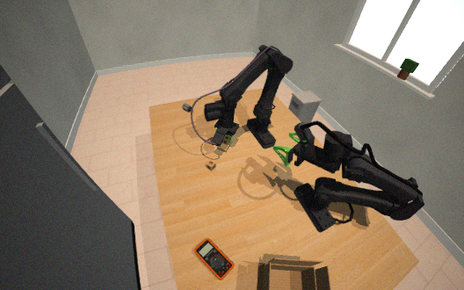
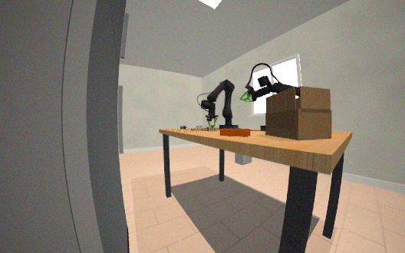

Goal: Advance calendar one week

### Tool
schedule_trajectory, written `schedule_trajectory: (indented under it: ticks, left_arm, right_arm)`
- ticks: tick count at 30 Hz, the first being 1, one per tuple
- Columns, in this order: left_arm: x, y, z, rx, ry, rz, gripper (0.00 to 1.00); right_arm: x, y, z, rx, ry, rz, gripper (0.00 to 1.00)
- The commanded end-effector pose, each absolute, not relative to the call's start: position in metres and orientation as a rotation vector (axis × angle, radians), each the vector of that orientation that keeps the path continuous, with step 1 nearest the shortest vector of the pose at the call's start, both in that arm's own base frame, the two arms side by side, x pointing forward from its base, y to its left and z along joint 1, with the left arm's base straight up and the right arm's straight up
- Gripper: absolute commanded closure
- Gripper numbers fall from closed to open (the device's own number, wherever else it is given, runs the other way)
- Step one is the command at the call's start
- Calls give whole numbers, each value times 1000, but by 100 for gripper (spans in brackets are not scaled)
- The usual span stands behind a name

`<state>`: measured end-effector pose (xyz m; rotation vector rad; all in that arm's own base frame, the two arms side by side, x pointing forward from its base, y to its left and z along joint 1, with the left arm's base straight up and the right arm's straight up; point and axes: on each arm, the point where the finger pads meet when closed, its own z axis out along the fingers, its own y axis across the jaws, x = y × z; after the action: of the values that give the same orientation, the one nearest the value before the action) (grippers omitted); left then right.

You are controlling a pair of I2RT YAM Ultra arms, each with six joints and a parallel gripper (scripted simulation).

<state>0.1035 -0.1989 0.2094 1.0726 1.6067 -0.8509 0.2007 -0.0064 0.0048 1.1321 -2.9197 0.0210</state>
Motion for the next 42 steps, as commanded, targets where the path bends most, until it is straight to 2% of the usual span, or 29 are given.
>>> schedule_trajectory:
  ticks: [1,13,15,18,19,21,22,29,35,42]
  left_arm:
    - [104,-199,218,1063,1560,-853,0]
    - [104,-199,218,1063,1560,-853,0]
    - [104,-199,218,1063,1560,-853,0]
    - [104,-199,218,1063,1560,-853,0]
    - [104,-199,218,1063,1560,-853,0]
    - [104,-199,218,1063,1560,-853,0]
    - [104,-199,218,1063,1560,-853,0]
    - [104,-199,218,1063,1560,-853,0]
    - [104,-200,222,1066,1534,-853,0]
    - [140,-221,249,942,1492,-803,0]
  right_arm:
    - [205,-7,5,1126,-2948,9,57]
    - [201,-7,6,1126,-2943,7,74]
    - [197,-7,5,1128,-2935,2,97]
    - [197,-7,5,1123,-2937,2,100]
    - [197,-7,5,1123,-2937,2,100]
    - [198,-7,9,1123,-2936,1,77]
    - [202,-7,14,1126,-2945,8,73]
    - [201,-7,57,1127,-2945,8,73]
    - [207,-6,58,1158,-2952,7,73]
    - [259,-36,46,1222,-2952,63,73]
